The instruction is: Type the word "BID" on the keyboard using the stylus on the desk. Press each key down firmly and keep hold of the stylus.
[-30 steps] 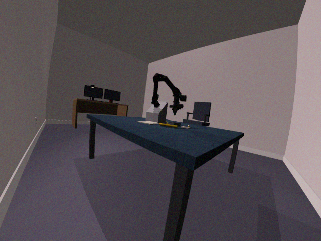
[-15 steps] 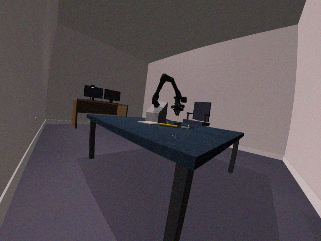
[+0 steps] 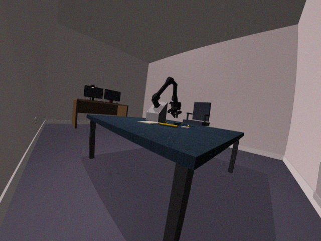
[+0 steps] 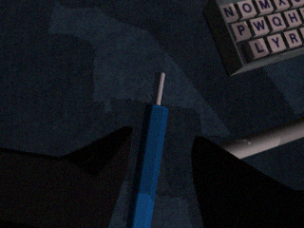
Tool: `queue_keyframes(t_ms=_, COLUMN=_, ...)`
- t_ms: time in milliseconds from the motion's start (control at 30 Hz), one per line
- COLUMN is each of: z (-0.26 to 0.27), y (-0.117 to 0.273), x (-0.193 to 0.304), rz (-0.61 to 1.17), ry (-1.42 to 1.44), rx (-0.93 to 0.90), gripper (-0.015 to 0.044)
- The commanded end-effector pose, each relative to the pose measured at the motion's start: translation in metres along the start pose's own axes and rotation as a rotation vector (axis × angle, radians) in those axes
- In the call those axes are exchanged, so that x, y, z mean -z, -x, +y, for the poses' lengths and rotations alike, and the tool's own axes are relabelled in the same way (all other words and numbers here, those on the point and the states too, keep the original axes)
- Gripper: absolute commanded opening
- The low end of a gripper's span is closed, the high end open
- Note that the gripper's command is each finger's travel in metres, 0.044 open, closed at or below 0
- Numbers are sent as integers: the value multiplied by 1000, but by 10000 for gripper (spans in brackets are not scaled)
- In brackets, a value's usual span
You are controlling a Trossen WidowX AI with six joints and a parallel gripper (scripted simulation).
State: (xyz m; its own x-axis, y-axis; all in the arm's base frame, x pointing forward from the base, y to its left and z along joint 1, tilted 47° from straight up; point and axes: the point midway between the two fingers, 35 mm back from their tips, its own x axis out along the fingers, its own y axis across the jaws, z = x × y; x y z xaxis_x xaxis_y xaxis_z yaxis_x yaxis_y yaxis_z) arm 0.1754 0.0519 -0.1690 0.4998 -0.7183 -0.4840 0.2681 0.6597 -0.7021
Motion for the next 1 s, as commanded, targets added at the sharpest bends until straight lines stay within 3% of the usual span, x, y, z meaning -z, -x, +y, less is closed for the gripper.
queue_keyframes(t_ms=0, z=1, y=-1, x=2, rz=-20, ry=-32, rx=-3, gripper=150)
queue_keyframes(t_ms=967, z=0, y=-19, x=12, rz=-21, ry=-32, rx=-2, gripper=150)
